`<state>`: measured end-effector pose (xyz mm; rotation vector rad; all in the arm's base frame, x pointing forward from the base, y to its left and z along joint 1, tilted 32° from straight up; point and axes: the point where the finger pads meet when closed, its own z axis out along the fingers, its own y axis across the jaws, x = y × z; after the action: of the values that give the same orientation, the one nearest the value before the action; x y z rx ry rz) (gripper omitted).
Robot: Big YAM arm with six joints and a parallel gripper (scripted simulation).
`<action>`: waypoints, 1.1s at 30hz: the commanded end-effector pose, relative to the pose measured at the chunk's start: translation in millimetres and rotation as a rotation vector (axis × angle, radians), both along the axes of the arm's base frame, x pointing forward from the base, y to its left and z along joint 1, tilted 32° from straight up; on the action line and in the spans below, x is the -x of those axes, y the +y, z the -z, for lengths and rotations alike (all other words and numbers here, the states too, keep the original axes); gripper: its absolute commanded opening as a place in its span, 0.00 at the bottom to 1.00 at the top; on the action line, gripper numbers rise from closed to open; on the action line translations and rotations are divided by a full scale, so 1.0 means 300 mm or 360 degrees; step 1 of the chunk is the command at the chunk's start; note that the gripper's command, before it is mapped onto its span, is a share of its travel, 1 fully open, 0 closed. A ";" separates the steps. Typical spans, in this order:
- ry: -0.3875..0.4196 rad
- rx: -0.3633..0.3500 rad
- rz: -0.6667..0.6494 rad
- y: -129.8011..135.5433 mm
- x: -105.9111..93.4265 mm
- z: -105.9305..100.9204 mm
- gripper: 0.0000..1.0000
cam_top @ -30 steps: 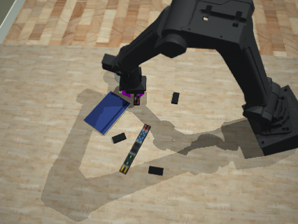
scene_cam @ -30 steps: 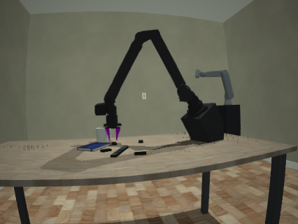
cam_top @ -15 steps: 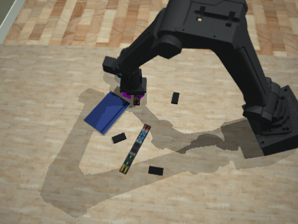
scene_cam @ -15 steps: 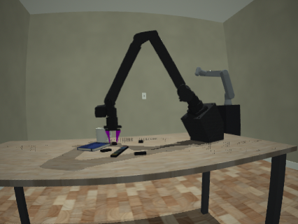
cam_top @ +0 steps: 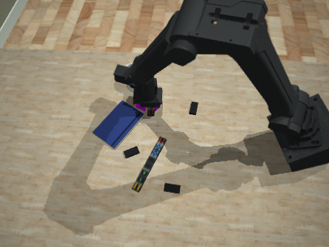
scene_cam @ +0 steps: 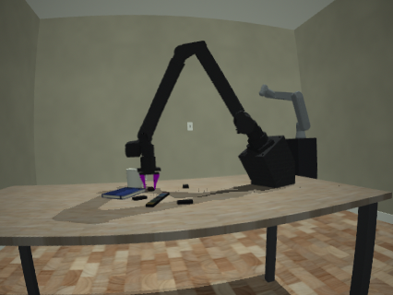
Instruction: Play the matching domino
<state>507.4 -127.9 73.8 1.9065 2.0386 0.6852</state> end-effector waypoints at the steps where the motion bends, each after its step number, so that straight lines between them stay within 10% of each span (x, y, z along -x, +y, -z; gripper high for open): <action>1: -0.0032 0.0007 0.0013 -0.005 -0.028 -0.027 0.42; 33: -0.0033 0.0007 0.0010 -0.006 -0.027 -0.030 0.42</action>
<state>507.4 -127.8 73.8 1.9094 2.0366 0.6859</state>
